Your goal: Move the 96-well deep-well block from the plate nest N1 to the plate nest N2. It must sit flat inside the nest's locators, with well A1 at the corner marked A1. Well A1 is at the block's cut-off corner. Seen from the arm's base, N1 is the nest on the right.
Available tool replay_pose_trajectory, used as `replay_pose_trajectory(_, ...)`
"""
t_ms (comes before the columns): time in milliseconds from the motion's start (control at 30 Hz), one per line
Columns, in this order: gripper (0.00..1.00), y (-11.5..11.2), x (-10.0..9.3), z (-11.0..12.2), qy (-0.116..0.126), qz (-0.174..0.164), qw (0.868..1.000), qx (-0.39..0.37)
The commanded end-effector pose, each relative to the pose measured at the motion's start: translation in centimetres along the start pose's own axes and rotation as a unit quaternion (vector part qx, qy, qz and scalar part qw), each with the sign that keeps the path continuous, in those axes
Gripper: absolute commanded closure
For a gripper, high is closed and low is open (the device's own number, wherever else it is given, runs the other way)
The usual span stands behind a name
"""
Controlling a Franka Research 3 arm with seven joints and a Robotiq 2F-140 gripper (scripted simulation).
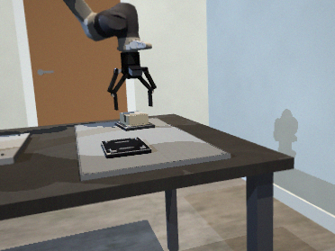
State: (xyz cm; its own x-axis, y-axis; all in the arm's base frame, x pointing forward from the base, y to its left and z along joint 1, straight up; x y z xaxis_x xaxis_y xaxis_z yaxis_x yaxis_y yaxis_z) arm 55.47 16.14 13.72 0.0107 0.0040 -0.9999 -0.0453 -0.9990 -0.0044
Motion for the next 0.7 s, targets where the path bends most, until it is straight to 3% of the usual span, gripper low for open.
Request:
replay_pose_trajectory(0, 0.00, 0.1, -0.9, 0.3, -0.006, 0.001, 1.000, -0.001)
replay_pose_trajectory(367, 0.00, 0.1, -3.3, 0.2, -0.006, 0.001, 1.000, -0.001)
replay_pose_trajectory(667, 0.00, 0.1, -3.4, 0.2, -0.006, 0.001, 1.000, -0.001)
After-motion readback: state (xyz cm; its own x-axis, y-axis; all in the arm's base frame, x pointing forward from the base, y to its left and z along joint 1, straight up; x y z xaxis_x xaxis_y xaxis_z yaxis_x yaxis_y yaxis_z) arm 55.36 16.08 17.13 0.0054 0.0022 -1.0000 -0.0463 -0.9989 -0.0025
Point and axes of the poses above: the point where the finger pads meet when closed, its own x axis out along the fingers, its own z axis across the jaws, y = z × x, the point moved 6 cm from there along -x, back along the fingers, and after that the axes turned 7 degrees about x, right-handed, at the moved point
